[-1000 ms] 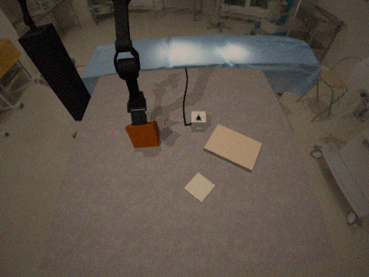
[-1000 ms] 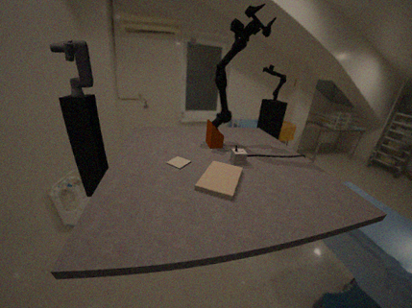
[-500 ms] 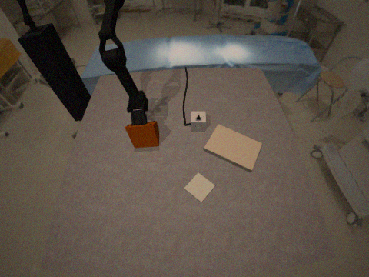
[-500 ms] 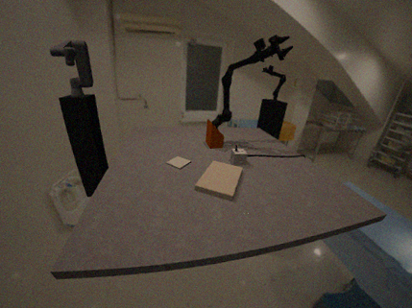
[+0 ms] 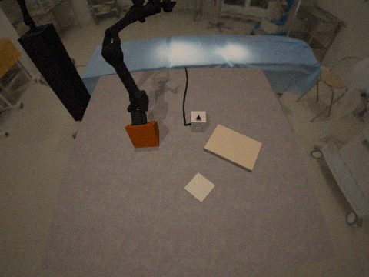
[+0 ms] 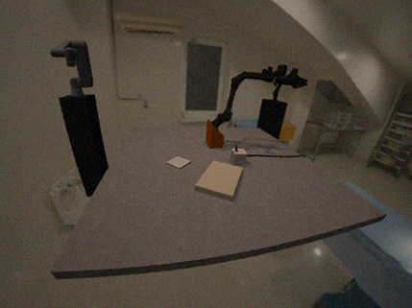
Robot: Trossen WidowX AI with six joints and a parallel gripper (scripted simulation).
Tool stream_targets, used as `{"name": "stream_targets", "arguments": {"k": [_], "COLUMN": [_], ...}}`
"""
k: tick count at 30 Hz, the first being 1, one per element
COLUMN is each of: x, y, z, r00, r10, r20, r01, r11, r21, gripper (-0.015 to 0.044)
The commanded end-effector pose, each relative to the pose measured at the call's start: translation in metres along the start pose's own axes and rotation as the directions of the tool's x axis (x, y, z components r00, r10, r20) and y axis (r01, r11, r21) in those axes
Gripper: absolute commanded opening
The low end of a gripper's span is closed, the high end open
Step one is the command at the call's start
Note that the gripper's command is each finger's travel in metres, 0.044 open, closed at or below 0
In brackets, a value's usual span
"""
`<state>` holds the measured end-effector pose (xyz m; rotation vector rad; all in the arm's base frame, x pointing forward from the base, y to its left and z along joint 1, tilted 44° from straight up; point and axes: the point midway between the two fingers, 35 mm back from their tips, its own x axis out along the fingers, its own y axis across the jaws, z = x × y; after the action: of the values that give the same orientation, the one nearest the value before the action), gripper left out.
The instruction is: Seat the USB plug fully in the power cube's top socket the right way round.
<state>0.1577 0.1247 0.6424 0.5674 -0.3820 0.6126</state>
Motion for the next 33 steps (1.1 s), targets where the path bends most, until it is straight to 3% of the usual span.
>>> {"name": "stream_targets", "arguments": {"k": [1,3,8,16,25,30,33], "x": [0.029,0.040,0.054,0.033,-0.051,-0.124,-0.170], "y": [-0.030,-0.050,-0.103,-0.210,-0.322,-0.367,-0.382], "z": [-0.063,-0.093,-0.169,-0.272,-0.359,-0.392,-0.405], "r00": [0.984,0.964,0.873,0.608,0.196,-0.007,-0.070], "r10": [-0.098,-0.156,-0.255,-0.400,-0.374,-0.214,-0.065], "r20": [-0.146,-0.215,-0.415,-0.685,-0.906,-0.977,-0.995], "r01": [0.059,0.071,-0.049,-0.336,-0.648,-0.707,-0.703], "r11": [0.966,0.931,0.802,0.652,0.645,0.692,0.712], "r21": [-0.251,-0.358,-0.596,-0.679,-0.406,-0.146,0.003], "gripper": [0.0440,0.0440,0.0440,0.0440,0.0440,0.0440,0.0440]}}
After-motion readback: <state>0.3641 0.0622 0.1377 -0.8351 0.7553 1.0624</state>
